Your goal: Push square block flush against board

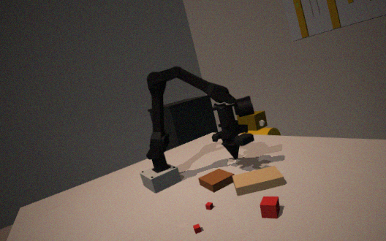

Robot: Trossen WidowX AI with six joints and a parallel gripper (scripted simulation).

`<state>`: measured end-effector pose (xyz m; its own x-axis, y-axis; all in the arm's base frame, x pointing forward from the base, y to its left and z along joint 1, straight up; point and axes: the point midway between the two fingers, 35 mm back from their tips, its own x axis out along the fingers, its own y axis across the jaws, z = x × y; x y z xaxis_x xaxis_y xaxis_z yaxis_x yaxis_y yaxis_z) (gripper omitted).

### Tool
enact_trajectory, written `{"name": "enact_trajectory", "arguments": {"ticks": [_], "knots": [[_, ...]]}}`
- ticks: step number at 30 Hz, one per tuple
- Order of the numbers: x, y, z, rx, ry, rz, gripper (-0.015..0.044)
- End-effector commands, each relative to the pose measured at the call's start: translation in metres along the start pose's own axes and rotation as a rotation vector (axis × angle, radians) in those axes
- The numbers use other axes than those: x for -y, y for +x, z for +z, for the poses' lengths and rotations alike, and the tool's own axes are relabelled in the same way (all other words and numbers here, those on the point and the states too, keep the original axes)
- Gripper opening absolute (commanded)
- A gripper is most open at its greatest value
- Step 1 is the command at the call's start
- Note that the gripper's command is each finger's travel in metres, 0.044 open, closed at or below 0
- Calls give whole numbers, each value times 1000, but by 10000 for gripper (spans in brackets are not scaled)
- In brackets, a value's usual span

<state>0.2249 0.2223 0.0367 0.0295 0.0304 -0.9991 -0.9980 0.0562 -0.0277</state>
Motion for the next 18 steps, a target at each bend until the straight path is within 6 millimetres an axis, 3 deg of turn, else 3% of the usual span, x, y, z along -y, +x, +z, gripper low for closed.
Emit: {"name": "enact_trajectory", "arguments": {"ticks": [1, 3, 6, 12, 18], "knots": [[-1, -4, -6, -13, 6, 5, 0], [2, -7, -30, -15, 6, 4, 0], [0, -12, -84, -19, 7, 4, 0], [-32, -8, -173, -26, 9, 6, 0], [-37, -6, -181, -26, 9, 6, 0]]}}
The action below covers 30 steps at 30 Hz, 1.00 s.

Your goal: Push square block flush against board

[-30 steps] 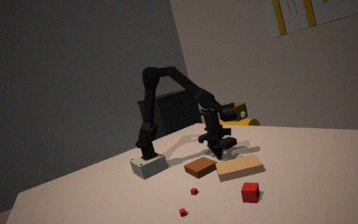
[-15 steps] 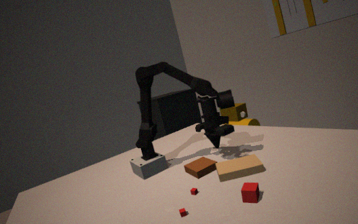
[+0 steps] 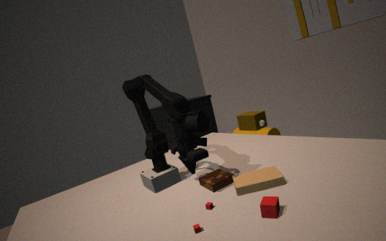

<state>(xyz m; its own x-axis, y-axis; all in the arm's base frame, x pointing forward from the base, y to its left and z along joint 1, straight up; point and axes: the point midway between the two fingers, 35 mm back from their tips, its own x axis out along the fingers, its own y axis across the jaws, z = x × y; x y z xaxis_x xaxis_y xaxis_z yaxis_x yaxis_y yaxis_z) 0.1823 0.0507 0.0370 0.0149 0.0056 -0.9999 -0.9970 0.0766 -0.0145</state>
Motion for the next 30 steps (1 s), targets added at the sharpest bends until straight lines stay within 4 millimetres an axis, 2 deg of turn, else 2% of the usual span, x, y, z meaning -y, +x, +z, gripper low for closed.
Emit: {"name": "enact_trajectory", "arguments": {"ticks": [1, 3, 6, 8, 30], "knots": [[-4, 1, -7, -1, -11, -7, 0], [-3, 10, -7, -1, -11, -7, 0], [-3, 48, -7, -1, -11, -6, 0], [-4, 56, -8, -1, -11, -6, 0], [-1, 56, 8, 0, -11, -6, 0]]}}
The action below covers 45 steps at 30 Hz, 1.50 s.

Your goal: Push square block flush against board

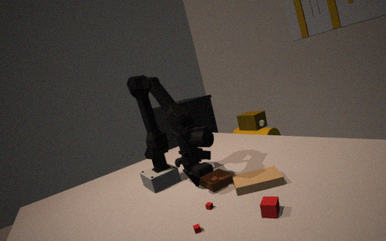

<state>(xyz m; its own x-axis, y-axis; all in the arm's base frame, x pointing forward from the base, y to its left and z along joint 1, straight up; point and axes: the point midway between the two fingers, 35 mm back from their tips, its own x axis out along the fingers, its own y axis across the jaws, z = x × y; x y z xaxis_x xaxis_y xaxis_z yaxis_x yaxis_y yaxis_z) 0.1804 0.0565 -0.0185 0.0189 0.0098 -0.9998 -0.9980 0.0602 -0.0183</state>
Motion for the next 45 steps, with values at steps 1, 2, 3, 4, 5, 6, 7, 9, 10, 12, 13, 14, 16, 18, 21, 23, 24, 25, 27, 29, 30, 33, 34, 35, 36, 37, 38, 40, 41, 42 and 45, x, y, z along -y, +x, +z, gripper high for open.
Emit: {"name": "enact_trajectory", "arguments": {"ticks": [1, 2, 3, 4, 5, 6, 7, 9, 10, 12, 13, 14, 16, 18, 21, 23, 24, 25, 27, 29, 30, 33, 34, 35, 36, 37, 38, 40, 41, 42, 45], "knots": [[2, 0, 4, -4, 5, -3, 0], [2, 0, 5, -4, 5, -3, 0], [2, 0, 6, -4, 5, -3, 0], [2, 0, 7, -4, 5, -3, 0], [2, 0, 8, -4, 5, -3, 0], [2, 0, 9, -4, 5, -3, 0], [3, 0, 10, -4, 5, -3, 0], [3, 0, 12, -3, 5, -3, 0], [3, 0, 13, -3, 5, -3, 0], [3, 0, 15, -3, 5, -3, 0], [3, 0, 16, -3, 5, -3, 0], [3, 0, 17, -3, 5, -3, 0], [4, 0, 19, -3, 5, -3, 0], [4, 0, 21, -3, 5, -3, 0], [4, 0, 25, -2, 5, -3, 0], [4, 0, 27, -2, 5, -3, 0], [5, 0, 28, -2, 5, -3, 0], [5, 0, 29, -2, 5, -3, 0], [5, 0, 31, -2, 5, -3, 0], [5, 0, 33, -2, 5, -3, 0], [5, 0, 34, -2, 5, -3, 0], [6, 0, 37, -1, 5, -3, 0], [6, 0, 38, -1, 5, -3, 0], [6, 0, 39, -1, 5, -3, 0], [6, 0, 40, -1, 5, -3, 0], [6, 0, 41, -1, 5, -3, 0], [6, 0, 42, -1, 5, -3, 0], [6, 0, 44, -1, 5, -3, 0], [6, 0, 45, -1, 5, -3, 0], [7, 0, 46, -1, 5, -3, 0], [7, -1, 49, 0, 5, -3, 0]]}}
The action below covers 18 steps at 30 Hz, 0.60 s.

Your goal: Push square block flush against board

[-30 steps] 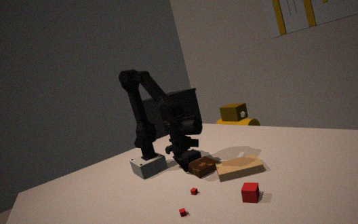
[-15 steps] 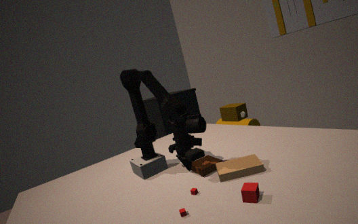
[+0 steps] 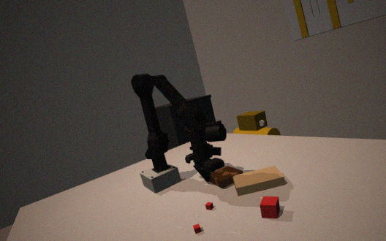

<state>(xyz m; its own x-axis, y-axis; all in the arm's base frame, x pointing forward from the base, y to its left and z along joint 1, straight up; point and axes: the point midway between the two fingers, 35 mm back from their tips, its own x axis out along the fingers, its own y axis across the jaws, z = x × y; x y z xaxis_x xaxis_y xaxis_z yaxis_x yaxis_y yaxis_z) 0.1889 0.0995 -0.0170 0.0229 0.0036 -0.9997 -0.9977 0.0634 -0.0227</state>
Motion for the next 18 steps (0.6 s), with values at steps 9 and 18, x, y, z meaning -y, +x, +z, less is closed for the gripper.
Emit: {"name": "enact_trajectory", "arguments": {"ticks": [9, 18], "knots": [[2, 0, 15, 6, 2, 2, 0], [3, 0, 24, 7, 2, 2, 0]]}}
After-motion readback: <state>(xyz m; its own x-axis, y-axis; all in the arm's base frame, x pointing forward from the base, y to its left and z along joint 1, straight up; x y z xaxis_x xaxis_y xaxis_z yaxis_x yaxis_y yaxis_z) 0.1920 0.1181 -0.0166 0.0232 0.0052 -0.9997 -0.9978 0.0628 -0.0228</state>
